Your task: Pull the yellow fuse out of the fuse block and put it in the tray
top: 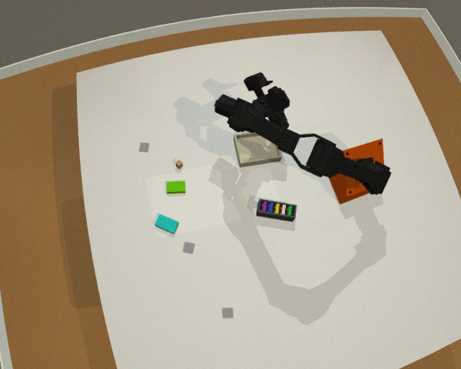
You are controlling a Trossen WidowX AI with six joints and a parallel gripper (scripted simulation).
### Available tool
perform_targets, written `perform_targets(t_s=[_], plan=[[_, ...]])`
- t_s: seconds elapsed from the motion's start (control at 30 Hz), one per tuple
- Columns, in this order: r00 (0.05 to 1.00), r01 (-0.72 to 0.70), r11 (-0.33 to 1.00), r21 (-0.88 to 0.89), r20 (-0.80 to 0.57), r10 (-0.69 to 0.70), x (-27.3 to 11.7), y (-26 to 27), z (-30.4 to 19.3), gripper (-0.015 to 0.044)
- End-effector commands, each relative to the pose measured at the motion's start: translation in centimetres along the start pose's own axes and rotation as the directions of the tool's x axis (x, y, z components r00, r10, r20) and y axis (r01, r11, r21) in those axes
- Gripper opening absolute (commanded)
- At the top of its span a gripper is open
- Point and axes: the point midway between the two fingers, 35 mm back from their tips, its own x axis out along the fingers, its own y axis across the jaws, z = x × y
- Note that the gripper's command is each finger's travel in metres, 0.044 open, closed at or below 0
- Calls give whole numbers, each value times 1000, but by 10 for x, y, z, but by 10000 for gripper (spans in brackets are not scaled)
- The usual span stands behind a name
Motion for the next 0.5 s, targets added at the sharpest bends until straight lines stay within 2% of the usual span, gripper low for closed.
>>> perform_targets(t_s=[0.0, 0.1, 0.2, 0.37, 0.47], plan=[[1000, 2, 1000, -16, -4, -2, -1, -1, 0, 374], [997, 15, 970, -242, -65, -31, -14, -10, -3, 295], [987, -14, 856, -516, -143, -70, -30, -24, -7, 216], [953, -166, 509, -845, -270, -137, -59, -49, -12, 85], [922, -298, 238, -925, -343, -179, -77, -66, -14, 70]])
